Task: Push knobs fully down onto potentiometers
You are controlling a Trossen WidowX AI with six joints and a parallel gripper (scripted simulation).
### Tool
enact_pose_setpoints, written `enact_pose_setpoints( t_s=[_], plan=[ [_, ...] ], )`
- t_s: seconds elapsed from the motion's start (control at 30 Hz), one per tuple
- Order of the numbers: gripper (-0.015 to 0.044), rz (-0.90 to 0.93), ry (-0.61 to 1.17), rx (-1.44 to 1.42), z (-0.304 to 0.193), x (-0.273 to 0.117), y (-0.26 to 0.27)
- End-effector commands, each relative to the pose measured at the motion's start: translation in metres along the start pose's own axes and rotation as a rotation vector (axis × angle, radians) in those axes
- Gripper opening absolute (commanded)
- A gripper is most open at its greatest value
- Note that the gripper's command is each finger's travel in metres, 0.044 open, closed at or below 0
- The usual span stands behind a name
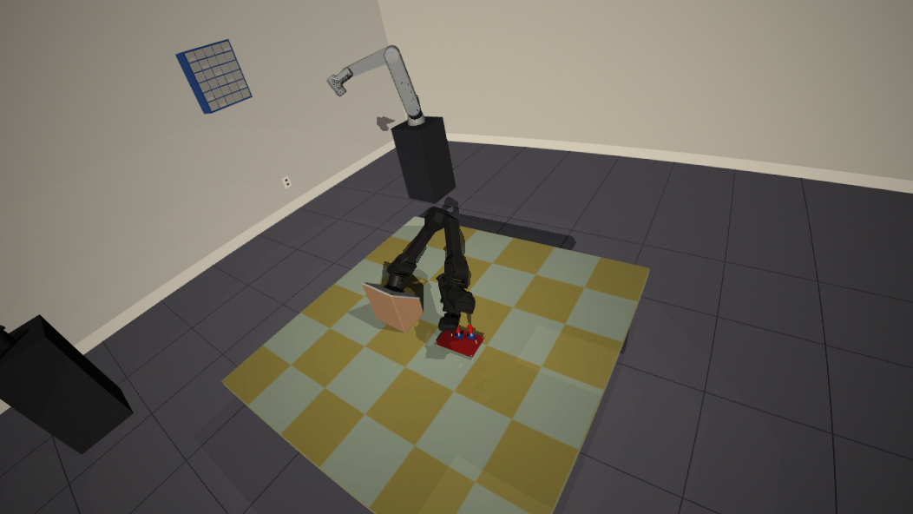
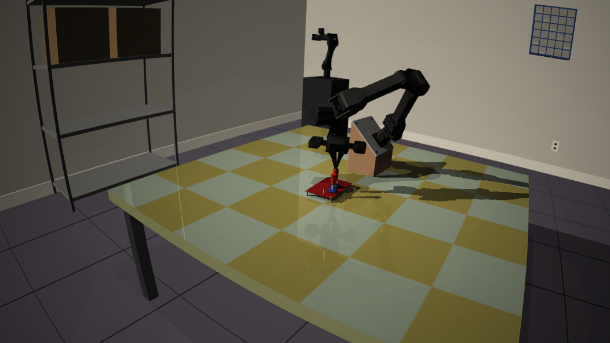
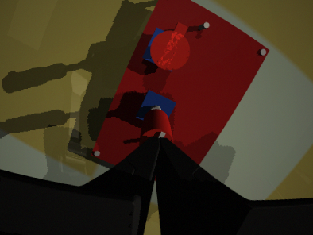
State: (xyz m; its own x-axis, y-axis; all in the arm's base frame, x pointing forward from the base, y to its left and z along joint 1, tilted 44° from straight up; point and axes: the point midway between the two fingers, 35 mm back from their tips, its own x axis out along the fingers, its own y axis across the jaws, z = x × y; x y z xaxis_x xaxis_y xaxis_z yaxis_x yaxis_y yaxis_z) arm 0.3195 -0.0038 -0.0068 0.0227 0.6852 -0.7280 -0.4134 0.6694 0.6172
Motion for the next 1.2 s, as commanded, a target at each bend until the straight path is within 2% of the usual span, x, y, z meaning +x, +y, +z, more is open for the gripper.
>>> enact_pose_setpoints(
  t_s=[0.0,1.17],
  plan=[
    [0.0000,0.003,0.000,0.003,0.000,0.000,0.001],
    [0.0000,0.004,-0.001,0.003,0.000,0.014,0.001]
  ],
)
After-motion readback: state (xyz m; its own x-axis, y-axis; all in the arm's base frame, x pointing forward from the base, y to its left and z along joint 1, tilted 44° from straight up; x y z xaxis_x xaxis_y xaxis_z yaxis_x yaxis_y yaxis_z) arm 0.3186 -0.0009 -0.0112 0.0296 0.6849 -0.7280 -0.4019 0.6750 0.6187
